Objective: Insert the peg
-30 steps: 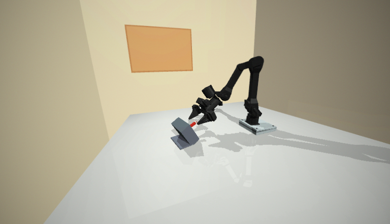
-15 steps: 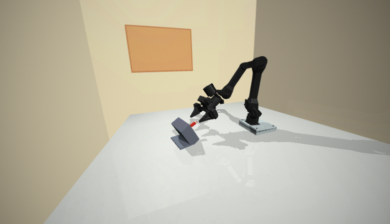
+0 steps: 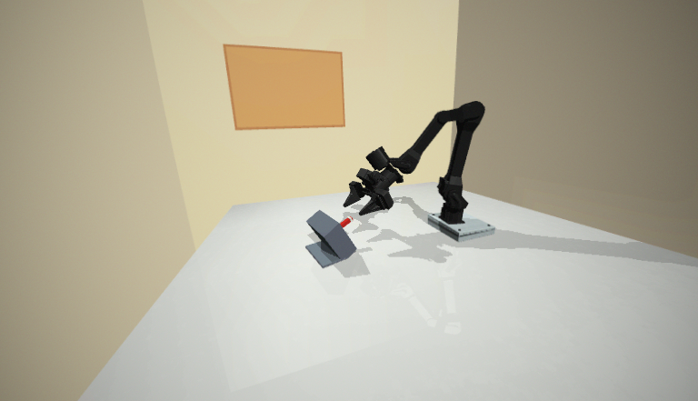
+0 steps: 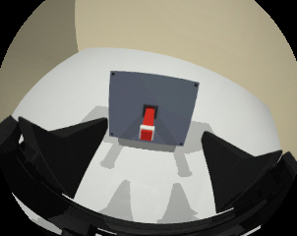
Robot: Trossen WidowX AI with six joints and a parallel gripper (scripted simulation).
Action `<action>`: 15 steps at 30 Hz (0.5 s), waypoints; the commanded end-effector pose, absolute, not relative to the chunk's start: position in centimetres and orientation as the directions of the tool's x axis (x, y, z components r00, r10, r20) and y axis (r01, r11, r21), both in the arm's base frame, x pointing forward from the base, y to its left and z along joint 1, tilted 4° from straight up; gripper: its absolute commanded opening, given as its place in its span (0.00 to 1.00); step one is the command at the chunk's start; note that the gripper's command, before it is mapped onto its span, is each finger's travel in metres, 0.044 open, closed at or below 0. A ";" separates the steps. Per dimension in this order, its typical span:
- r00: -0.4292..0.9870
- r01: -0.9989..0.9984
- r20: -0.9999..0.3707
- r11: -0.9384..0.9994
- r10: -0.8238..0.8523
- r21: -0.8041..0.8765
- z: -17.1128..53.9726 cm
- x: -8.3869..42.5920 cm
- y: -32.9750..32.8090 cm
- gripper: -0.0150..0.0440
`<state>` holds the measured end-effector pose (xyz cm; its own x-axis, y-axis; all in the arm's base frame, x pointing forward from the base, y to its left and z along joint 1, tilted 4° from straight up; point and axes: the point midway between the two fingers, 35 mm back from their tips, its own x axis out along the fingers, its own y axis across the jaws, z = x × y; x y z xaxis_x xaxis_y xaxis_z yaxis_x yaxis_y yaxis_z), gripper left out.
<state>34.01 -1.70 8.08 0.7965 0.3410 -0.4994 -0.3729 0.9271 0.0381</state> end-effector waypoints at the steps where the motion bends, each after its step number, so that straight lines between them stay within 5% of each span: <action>1: 0.795 -0.375 -0.501 0.926 0.343 0.039 8.2 33.6 -1.8 1.00; 15: 0.795 -0.374 -0.501 0.927 0.342 0.040 9.0 32.6 -2.4 1.00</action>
